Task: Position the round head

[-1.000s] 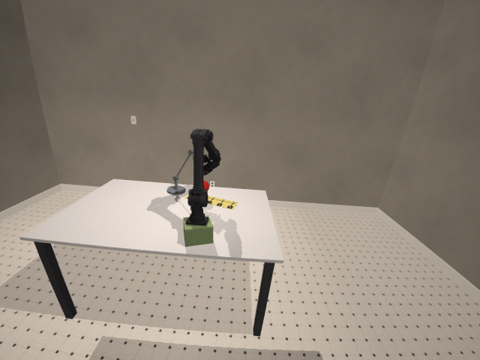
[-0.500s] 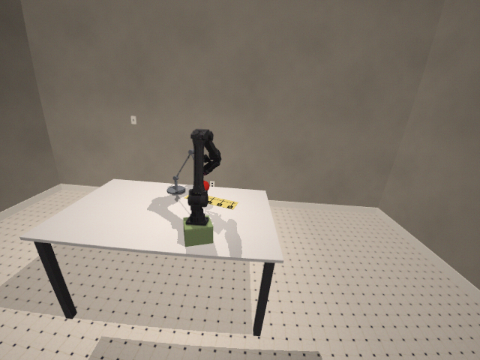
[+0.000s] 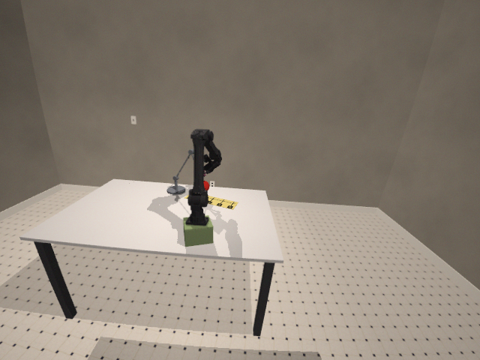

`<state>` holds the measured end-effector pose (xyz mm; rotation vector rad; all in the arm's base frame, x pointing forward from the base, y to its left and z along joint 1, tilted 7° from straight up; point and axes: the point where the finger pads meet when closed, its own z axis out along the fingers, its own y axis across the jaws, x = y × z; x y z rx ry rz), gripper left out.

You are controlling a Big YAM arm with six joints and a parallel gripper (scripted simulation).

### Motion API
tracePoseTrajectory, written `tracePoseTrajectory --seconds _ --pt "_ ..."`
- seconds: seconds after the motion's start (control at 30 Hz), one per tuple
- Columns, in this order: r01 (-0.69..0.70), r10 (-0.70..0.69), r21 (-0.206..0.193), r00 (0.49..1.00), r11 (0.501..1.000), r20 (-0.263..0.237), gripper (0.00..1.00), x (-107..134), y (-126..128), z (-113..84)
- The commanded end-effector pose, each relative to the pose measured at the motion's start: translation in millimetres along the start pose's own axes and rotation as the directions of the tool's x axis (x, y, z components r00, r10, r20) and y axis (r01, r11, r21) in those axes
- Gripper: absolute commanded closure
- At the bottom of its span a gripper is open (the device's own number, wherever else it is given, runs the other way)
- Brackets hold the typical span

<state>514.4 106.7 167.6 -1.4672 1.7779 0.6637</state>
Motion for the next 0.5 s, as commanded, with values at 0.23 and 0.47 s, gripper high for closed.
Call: tracePoseTrajectory --seconds 0.23,0.47 --pt "0.012 -0.012 0.002 1.000 1.000 0.003 0.00 -5.5 -0.2 -0.5" --pt "0.009 -0.009 0.007 1.000 1.000 0.002 0.00 -4.0 -1.9 -2.9"
